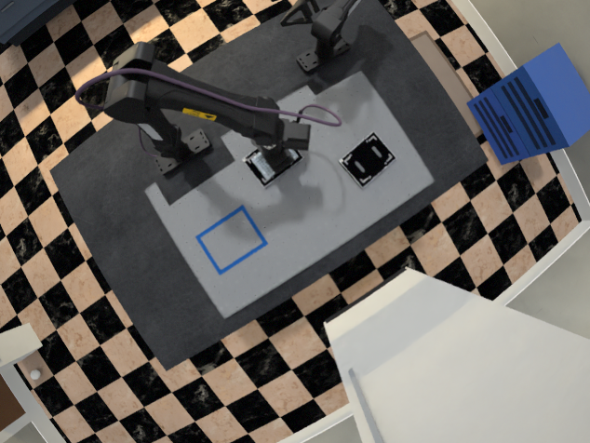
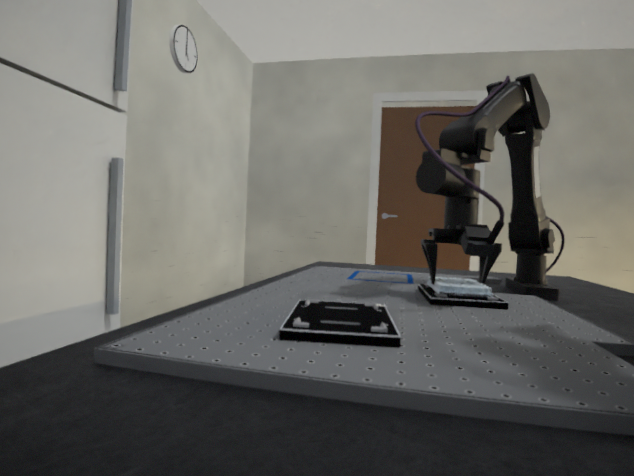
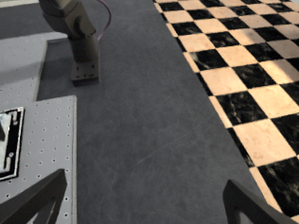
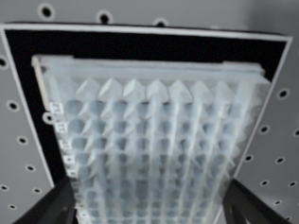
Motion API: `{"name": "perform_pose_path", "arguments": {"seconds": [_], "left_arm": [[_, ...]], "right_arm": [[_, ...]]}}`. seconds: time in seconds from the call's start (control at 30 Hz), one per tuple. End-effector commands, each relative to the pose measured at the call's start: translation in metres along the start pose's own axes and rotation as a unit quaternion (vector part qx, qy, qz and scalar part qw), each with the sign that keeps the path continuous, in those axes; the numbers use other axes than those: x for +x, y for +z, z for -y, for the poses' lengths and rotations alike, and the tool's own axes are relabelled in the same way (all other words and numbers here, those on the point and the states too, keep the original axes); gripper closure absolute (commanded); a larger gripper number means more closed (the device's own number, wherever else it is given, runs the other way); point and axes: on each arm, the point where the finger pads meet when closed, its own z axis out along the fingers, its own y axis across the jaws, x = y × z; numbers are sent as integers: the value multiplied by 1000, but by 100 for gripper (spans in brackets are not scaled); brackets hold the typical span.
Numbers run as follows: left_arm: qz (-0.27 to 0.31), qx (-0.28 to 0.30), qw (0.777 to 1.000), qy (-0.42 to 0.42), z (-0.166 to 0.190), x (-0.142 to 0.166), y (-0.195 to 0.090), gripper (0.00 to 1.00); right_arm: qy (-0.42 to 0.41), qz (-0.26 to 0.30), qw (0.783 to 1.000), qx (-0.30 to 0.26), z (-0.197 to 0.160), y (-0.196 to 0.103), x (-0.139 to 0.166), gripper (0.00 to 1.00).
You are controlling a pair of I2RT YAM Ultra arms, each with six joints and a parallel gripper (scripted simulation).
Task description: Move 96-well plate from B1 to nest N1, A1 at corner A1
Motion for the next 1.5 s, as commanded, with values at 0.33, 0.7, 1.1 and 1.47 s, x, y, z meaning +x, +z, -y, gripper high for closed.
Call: {"name": "perform_pose_path", "arguments": {"seconds": [0.33,0.7,1.1,1.47], "left_arm": [[-2,23,1000,8,11,8,0,0],[-1,33,999,13,14,8,0,0],[1,45,999,19,19,7,0,0],[2,54,998,24,22,7,0,0]], "right_arm": [[4,6,1000,-2,1,-15,3,21],[2,4,1000,3,0,-2,2,21],[5,5,1000,5,-2,11,3,21],[6,0,1000,2,-4,18,5,21]]}}
